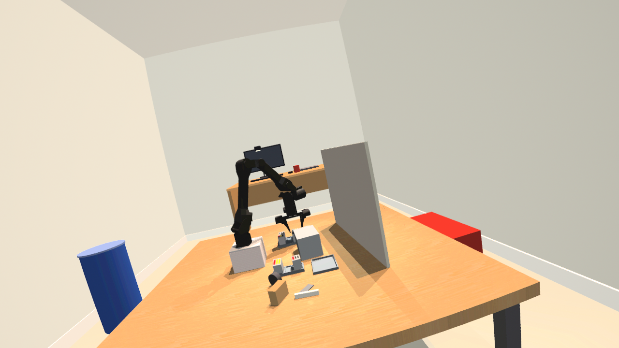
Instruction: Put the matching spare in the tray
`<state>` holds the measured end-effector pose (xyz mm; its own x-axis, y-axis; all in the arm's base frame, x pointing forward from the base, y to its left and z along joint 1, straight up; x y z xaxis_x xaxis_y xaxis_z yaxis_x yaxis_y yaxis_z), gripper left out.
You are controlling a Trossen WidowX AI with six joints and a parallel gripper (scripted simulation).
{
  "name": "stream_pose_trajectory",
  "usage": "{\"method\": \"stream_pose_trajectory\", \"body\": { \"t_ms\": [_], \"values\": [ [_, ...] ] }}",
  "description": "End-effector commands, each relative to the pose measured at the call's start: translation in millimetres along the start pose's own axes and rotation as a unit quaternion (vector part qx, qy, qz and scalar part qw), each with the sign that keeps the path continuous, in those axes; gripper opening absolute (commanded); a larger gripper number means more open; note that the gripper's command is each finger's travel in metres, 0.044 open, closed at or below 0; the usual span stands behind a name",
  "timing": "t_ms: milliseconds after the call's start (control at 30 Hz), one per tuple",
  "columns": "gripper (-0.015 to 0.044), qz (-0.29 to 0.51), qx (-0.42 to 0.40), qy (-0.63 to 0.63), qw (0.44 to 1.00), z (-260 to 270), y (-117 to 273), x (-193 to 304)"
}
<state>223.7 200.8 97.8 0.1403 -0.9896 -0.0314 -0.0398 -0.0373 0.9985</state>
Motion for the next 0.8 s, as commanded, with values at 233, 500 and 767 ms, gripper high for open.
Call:
{"method": "stream_pose_trajectory", "body": {
  "t_ms": [233, 500, 767],
  "values": [
    [0.03, 0.005, -0.009, 0.001, 1.0, 4.6, -23.2, 2.3],
    [0.03, 0.005, -0.009, 0.001, 1.0, 6.5, -36.1, 3.1],
    [0.03, 0.005, -0.009, 0.001, 1.0, 7.2, -40.0, 3.4]
  ]
}}
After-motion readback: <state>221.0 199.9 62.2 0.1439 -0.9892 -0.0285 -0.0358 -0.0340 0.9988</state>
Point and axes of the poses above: the point midway between the two fingers, 35 mm back from their tips, its own y axis back along the fingers, its own z axis across the jaws, x = y × z, the point moved 10 cm from there along y, back along the fingers, and after that the axes turned 1 degree about -y, right-handed, at the moved point
